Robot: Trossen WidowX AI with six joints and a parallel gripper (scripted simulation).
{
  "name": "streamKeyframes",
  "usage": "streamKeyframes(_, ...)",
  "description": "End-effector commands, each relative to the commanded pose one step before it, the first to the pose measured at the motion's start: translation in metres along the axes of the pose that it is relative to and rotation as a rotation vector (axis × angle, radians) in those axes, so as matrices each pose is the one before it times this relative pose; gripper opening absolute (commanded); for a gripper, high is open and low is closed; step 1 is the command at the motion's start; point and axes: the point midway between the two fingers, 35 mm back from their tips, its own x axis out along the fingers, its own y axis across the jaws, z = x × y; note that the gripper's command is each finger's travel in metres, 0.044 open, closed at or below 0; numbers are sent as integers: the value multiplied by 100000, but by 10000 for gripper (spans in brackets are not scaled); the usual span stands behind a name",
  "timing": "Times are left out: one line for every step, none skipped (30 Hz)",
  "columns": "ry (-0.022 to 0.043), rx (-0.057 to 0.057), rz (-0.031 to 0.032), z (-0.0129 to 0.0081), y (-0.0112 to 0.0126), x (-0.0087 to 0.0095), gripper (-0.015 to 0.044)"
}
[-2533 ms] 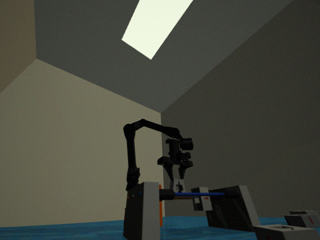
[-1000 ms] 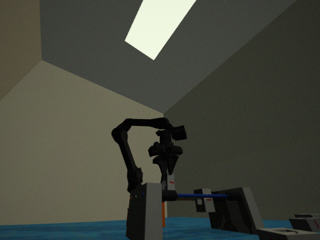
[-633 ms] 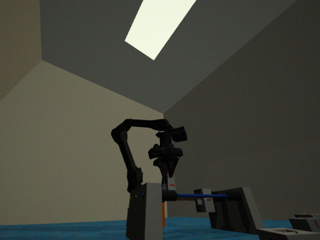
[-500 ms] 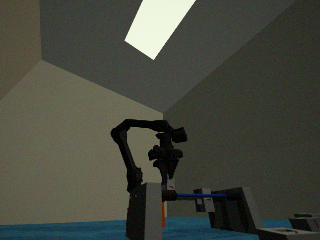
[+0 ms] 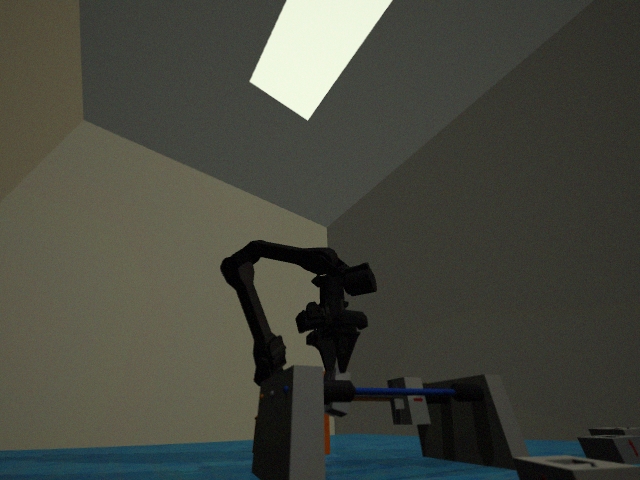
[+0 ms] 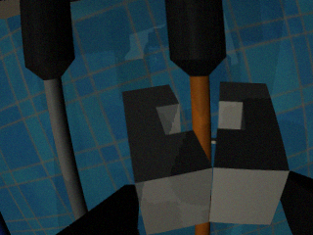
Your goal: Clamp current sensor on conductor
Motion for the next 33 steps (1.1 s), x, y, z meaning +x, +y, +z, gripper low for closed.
streamKeyframes(-574,-602,419,63,-97,602,0)
streamKeyframes(-20,4,5,11,-12,162,0)
streamKeyframes(-21,4,5,11,-12,161,0)
streamKeyframes(-22,4,5,12,-13,161,0)
streamKeyframes(-19,4,4,10,-11,130,0)
streamKeyframes(567,629,-422,-52,101,-407,0)
streamKeyframes(0,0,0,0,0,0,0)
streamKeyframes(0,0,0,0,0,0,0)
streamKeyframes(0,0,0,0,0,0,0)
streamKeyframes(0,0,0,0,0,0,0)
streamKeyframes(0,0,0,0,0,0,0)
streamKeyframes(0,0,0,0,0,0,0)
streamKeyframes(0,0,0,0,0,0,0)
streamKeyframes(0,0,0,0,0,0,0)
streamKeyframes(0,0,0,0,0,0,0)
streamKeyframes(0,0,0,0,0,0,0)
streamKeyframes(0,0,0,0,0,0,0)
streamKeyframes(0,0,0,0,0,0,0)
streamKeyframes(0,0,0,0,0,0,0)
streamKeyframes(0,0,0,0,0,0,0)
streamKeyframes(0,0,0,0,0,0,0)
streamKeyframes(0,0,0,0,0,0,0)
streamKeyframes(0,0,0,0,0,0,0)
streamKeyframes(0,0,0,0,0,0,0)
streamKeyframes(0,0,0,0,0,0,0)
streamKeyframes(0,0,0,0,0,0,0)
streamKeyframes(0,0,0,0,0,0,0)
streamKeyframes(0,0,0,0,0,0,0)
streamKeyframes(0,0,0,0,0,0,0)
streamKeyframes(0,0,0,0,0,0,0)
streamKeyframes(0,0,0,0,0,0,0)
streamKeyframes(0,0,0,0,0,0,0)
streamKeyframes(0,0,0,0,0,0,0)
